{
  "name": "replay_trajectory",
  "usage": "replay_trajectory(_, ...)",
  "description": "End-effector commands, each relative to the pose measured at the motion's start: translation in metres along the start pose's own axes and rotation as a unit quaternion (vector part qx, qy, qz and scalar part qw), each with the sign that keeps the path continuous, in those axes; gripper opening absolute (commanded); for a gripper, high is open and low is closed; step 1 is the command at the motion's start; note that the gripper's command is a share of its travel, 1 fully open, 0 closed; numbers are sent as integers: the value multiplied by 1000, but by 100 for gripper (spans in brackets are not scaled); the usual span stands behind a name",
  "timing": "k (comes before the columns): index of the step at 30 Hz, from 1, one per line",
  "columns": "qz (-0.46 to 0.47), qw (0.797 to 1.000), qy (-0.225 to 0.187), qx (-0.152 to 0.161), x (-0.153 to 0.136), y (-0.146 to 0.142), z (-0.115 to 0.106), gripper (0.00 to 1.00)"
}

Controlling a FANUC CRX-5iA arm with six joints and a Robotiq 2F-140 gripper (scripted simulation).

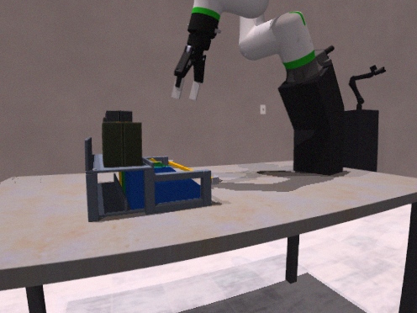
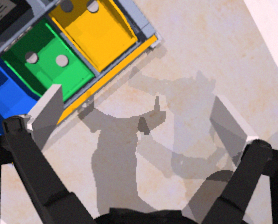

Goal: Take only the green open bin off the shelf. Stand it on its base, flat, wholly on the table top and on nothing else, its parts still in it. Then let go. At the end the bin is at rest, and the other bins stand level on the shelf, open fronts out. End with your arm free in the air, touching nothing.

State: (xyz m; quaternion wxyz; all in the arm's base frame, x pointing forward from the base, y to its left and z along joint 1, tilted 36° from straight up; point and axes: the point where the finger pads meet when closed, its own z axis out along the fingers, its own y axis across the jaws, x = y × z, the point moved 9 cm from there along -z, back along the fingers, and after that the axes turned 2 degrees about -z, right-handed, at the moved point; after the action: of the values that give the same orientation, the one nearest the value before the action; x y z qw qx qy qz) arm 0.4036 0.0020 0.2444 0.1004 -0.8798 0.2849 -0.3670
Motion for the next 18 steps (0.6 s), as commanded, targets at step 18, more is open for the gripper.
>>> replay_trajectory(18,147,987,-59,-7,-14,-38,43,100)
